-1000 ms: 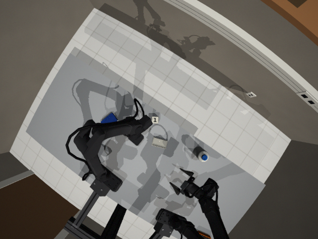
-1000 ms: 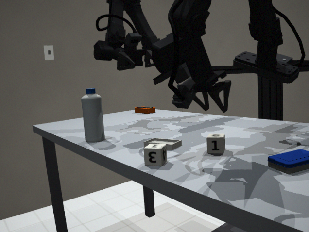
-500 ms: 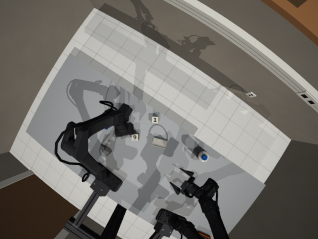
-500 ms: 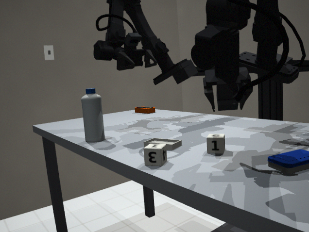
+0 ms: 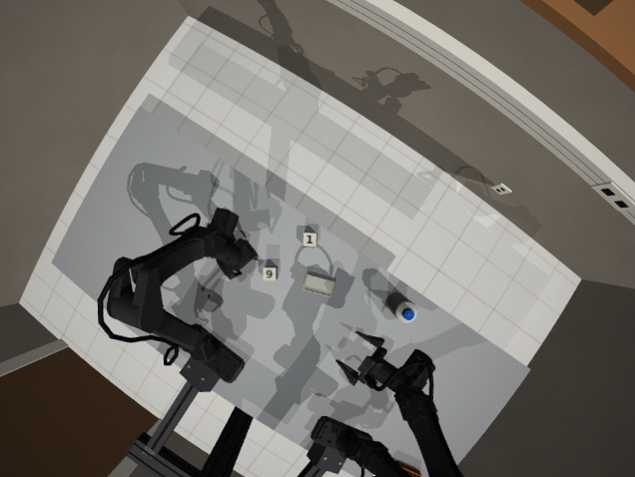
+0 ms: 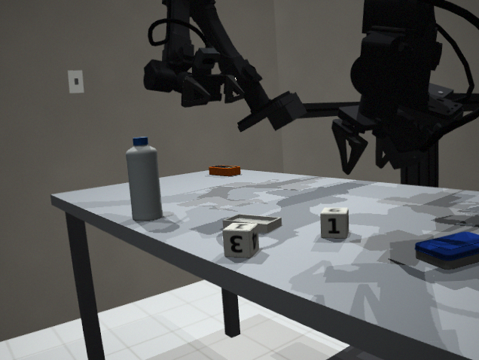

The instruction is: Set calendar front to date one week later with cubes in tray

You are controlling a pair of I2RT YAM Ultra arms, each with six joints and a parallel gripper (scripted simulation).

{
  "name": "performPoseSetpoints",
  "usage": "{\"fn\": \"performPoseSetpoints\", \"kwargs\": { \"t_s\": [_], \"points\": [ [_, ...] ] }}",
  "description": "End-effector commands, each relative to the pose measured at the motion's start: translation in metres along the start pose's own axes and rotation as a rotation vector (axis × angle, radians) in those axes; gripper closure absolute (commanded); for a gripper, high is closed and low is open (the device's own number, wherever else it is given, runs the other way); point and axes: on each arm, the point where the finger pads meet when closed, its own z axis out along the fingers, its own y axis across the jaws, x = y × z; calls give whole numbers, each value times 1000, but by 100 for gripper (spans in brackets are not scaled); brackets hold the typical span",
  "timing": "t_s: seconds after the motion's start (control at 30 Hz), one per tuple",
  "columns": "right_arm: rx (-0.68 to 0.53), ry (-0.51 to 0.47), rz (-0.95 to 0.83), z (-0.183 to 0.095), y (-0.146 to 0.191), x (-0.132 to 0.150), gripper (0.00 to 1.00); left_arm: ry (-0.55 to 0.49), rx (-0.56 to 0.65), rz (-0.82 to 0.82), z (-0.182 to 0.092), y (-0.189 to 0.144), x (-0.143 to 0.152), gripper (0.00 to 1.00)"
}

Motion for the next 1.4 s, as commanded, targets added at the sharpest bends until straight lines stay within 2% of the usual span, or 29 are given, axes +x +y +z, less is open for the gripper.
{"fn": "performPoseSetpoints", "kwargs": {
  "t_s": [0.0, 0.17, 0.4, 0.53, 0.63, 1.1, 1.37],
  "points": [
    [-3, -81, -27, 10, -11, -23, 0, -21, 88, -31, -8, -15, -2, 30],
    [14, -72, -24, 14, -19, -23, 0, -5, 111, -10, -5, -26, -1, 30],
    [94, -48, 1, 17, -43, -22, 0, 31, 223, 104, -7, -83, -4, 30],
    [154, -32, 19, 17, -60, -21, 0, 58, 231, 194, -6, -118, -2, 30],
    [166, -28, 24, 17, -64, -20, 0, 61, 216, 211, -5, -123, -2, 30],
    [320, 46, 100, 13, -106, -3, 0, 52, -133, 526, 35, -183, 14, 30],
    [343, 68, 122, 14, -114, 5, 0, 13, -241, 638, 50, -197, 20, 30]
  ]
}}
